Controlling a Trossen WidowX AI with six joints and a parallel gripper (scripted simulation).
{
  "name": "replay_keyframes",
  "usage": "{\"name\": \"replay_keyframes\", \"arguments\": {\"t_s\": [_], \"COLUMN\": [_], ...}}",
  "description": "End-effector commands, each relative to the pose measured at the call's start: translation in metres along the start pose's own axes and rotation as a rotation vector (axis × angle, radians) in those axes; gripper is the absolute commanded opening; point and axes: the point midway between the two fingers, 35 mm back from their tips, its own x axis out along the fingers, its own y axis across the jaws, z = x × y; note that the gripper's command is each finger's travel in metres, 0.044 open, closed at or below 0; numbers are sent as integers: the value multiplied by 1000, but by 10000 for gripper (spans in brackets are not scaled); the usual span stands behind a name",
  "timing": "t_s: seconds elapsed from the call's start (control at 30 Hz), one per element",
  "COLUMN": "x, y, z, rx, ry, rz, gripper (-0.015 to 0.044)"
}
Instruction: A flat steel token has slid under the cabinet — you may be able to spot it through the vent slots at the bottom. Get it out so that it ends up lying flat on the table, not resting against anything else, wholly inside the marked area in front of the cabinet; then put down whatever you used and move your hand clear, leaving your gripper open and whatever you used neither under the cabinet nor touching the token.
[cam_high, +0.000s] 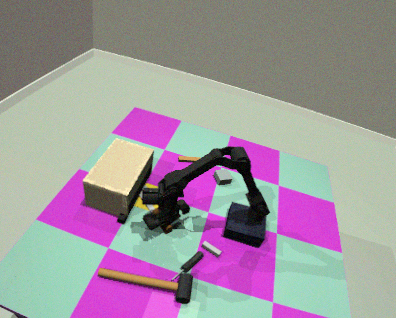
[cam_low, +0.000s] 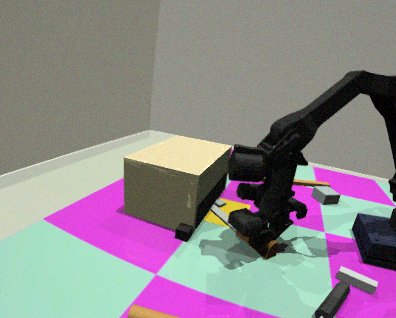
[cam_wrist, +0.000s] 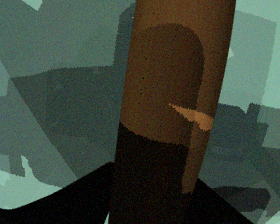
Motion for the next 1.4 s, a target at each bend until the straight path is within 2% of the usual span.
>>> {"name": "replay_keyframes", "arguments": {"t_s": [0.0, 1.37], "x": [1, 2], "y": [0, 4], "z": [-10, -86], "rx": [1, 2], "ry": [-2, 5], "rz": [-4, -3], "gripper": [0, 0]}}
